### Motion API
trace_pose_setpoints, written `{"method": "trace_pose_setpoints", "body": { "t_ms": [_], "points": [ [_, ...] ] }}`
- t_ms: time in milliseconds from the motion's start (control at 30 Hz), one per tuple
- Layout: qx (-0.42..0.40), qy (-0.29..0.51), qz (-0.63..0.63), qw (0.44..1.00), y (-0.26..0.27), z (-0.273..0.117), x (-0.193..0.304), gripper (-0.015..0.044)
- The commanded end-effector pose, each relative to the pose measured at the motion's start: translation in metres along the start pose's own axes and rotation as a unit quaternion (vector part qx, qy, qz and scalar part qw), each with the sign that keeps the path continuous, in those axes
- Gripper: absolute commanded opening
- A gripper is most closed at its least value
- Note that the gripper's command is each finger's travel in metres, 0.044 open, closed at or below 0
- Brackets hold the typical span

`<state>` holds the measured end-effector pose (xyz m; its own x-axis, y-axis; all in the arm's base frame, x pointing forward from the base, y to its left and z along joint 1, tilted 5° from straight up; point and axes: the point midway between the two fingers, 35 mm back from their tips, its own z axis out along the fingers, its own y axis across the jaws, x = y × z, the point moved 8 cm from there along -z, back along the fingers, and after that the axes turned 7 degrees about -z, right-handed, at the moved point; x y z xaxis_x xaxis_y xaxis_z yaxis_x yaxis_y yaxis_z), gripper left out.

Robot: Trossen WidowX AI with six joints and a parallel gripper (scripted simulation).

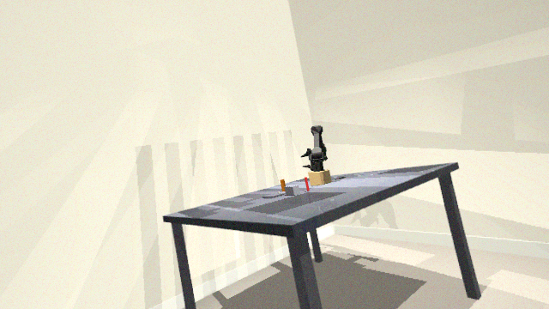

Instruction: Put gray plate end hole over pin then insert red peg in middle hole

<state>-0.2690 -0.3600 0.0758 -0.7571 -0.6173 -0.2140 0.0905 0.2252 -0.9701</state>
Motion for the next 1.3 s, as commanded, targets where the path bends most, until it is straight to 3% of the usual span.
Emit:
{"method": "trace_pose_setpoints", "body": {
  "t_ms": [0,100,400,800,1033,1267],
  "points": [
    [0.000,0.000,0.000,1.000,0.000,0.000,0.000,0.0426],
    [-0.020,0.006,0.011,1.000,-0.003,0.011,0.001,0.0440],
    [-0.137,-0.078,0.074,0.985,-0.017,0.144,-0.066,0.0440],
    [-0.322,-0.183,0.104,0.923,-0.013,0.282,-0.235,0.0440],
    [-0.431,-0.224,0.084,0.870,-0.002,0.317,-0.358,0.0440],
    [-0.530,-0.247,0.038,0.810,0.014,0.312,-0.485,0.0440]
  ]
}}
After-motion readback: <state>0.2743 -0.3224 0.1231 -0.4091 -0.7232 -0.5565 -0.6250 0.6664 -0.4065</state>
